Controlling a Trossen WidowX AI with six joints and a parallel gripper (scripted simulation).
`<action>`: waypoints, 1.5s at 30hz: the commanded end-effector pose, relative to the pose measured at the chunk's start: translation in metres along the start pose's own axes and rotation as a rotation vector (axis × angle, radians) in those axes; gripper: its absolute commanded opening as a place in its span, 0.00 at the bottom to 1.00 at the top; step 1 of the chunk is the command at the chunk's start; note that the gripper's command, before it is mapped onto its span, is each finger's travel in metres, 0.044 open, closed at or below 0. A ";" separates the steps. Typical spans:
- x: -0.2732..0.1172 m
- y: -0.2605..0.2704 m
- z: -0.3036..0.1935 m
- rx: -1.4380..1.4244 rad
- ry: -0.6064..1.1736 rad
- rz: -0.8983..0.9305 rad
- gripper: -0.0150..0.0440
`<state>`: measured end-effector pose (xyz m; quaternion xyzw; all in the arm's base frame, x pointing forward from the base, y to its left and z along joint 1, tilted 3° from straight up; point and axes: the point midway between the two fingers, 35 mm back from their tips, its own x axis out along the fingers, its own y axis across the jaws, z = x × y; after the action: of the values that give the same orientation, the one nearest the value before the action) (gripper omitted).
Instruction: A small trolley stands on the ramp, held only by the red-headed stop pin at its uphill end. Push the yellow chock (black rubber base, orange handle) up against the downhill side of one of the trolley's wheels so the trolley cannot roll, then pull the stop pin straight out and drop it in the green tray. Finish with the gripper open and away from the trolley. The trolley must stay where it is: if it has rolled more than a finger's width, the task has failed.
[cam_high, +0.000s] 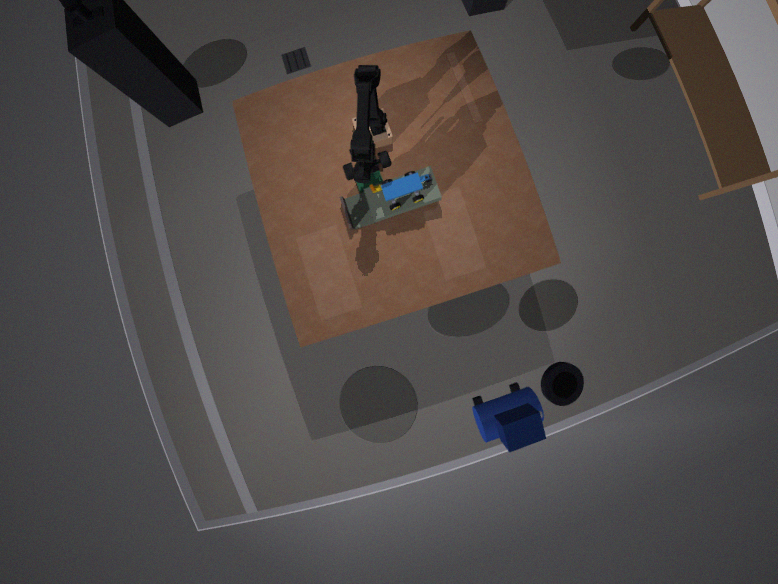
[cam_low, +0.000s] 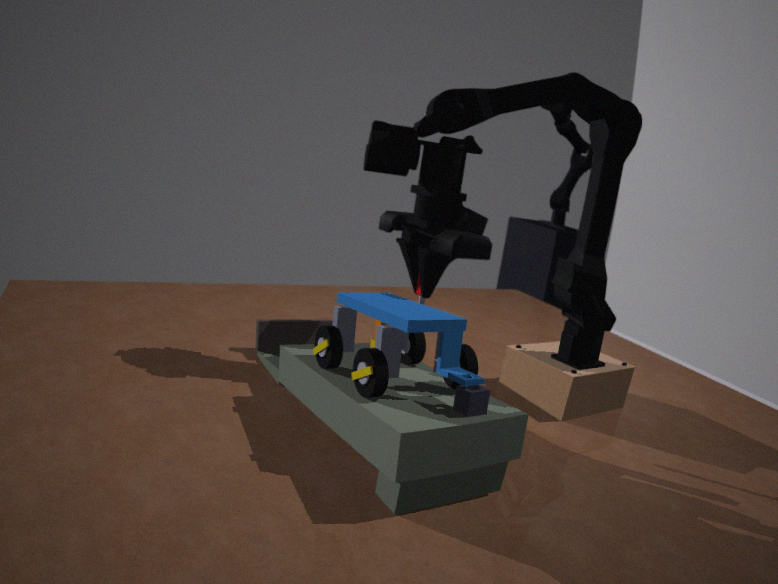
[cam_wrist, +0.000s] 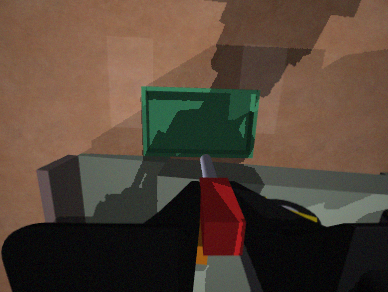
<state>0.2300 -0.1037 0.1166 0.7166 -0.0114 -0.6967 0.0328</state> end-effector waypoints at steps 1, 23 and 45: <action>0.002 0.000 0.001 0.011 0.001 0.005 0.25; 0.051 0.011 0.012 0.010 0.003 0.173 0.25; 0.085 0.025 0.013 0.010 0.003 0.179 0.58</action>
<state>0.2203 -0.1356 0.0344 0.7144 -0.0774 -0.6894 0.0912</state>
